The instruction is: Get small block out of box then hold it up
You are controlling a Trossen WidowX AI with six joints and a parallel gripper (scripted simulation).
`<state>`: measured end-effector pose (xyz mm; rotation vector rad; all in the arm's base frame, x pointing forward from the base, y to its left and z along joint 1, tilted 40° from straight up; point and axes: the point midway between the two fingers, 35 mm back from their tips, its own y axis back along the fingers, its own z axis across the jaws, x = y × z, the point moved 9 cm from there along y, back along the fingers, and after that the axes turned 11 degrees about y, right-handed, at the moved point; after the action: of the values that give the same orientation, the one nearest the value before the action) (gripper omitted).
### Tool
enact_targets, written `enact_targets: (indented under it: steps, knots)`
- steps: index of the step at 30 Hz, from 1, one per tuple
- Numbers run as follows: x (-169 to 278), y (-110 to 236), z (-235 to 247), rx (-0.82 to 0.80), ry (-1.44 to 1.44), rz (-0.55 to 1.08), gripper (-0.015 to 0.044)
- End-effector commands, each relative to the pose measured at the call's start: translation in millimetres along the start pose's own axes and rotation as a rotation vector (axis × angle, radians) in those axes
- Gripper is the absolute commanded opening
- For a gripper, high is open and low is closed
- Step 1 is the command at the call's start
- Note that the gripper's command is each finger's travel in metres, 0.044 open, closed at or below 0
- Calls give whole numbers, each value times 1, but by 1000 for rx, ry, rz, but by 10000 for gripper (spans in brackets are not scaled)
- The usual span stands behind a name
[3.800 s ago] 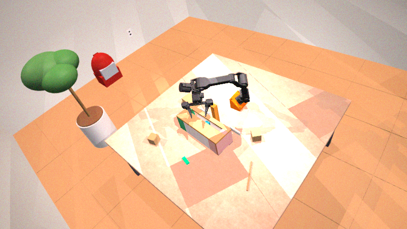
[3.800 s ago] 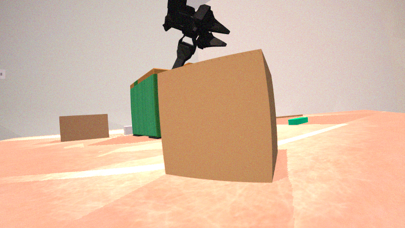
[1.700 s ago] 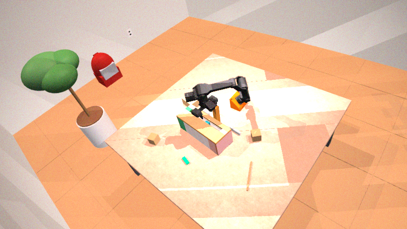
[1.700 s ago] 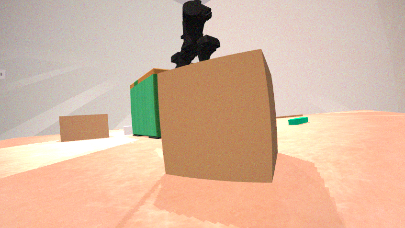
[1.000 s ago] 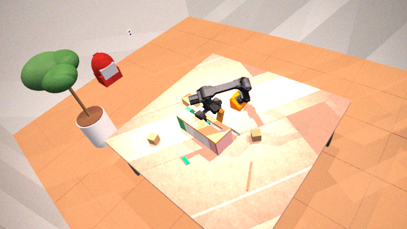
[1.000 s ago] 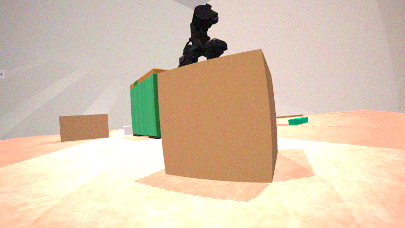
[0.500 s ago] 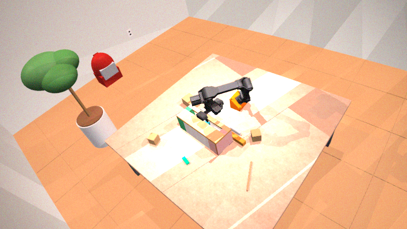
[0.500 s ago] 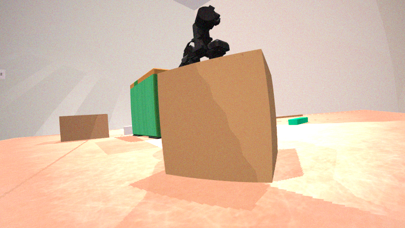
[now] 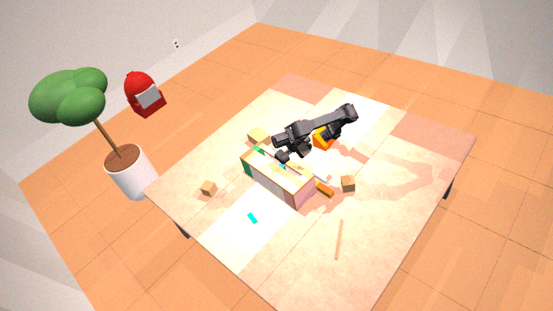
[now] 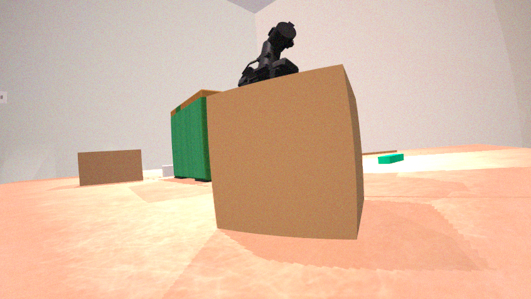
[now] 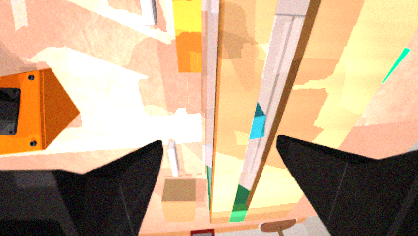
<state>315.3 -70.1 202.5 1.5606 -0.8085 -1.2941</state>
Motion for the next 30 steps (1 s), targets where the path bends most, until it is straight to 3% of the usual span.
enact_targets:
  steps: [1,30]
  knots:
    - [0,-3,3,-10,-12,17,400]
    - [-13,-45,-3,-9,-12,17,400]
